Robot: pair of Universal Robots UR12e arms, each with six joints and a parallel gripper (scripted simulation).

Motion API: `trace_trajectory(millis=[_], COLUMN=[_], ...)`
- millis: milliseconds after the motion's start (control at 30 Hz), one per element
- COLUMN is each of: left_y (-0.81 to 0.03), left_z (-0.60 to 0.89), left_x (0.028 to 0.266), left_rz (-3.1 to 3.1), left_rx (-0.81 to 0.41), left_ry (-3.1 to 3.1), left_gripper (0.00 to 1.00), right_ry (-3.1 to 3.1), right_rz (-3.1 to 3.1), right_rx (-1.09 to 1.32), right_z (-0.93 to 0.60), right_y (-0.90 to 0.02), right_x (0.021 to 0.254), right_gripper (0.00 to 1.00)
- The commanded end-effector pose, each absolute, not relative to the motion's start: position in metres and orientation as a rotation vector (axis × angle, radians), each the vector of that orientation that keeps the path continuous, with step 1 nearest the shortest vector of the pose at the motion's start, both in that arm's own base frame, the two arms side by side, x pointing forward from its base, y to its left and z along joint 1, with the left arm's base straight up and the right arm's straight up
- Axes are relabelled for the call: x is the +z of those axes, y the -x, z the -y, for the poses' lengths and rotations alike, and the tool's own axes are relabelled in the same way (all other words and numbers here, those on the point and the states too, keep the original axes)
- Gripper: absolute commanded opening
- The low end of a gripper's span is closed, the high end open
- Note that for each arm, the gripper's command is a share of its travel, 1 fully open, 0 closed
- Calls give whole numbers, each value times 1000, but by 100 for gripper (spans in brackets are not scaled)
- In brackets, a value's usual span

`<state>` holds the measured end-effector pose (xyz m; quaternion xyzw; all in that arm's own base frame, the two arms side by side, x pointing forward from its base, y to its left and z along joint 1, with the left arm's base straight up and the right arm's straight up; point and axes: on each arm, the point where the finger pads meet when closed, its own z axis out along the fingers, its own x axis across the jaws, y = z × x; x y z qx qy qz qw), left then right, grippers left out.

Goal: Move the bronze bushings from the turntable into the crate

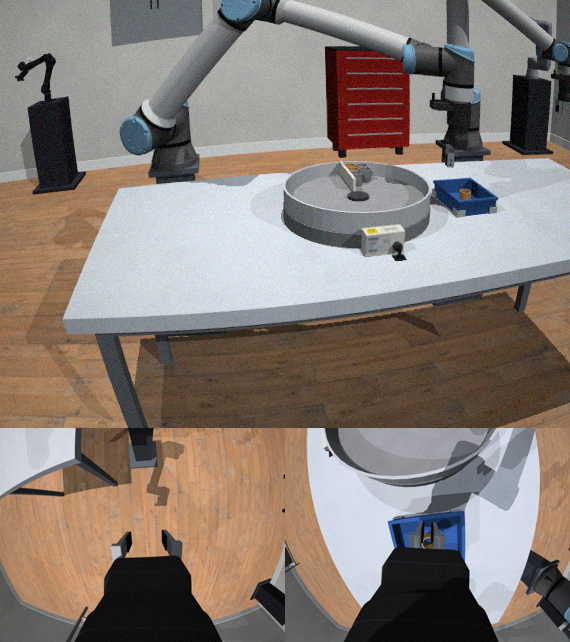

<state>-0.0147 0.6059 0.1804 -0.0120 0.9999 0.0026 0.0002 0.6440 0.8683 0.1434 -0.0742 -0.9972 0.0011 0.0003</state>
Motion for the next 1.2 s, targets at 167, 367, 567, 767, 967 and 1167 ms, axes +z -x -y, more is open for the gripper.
trace_trajectory(millis=[167, 367, 567, 767, 967, 1167], left_y=[16, 16, 16, 16, 16, 16], left_z=[-604, -604, -604, -604, -604, -604], left_x=[177, 177, 177, 177, 177, 177], left_rz=[-3141, -3141, -3141, -3141, -3141, -3141], left_rx=[0, 0, 0, 0, 0, 0], left_ry=[43, 43, 43, 43, 43, 43], left_gripper=[100, 100, 100, 100, 100, 100], right_ry=[197, 167, 145, 112, 79, 59], right_rz=[3136, 3138, 3139, 3140, 3141, 3142], right_rx=[-2, -2, -2, -2, -2, -2], right_z=[-830, -797, -774, -738, -702, -680], right_y=[-635, -626, -620, -610, -600, -594], right_x=[142, 142, 142, 142, 142, 142], right_gripper=[36, 36, 36, 36, 36, 36])
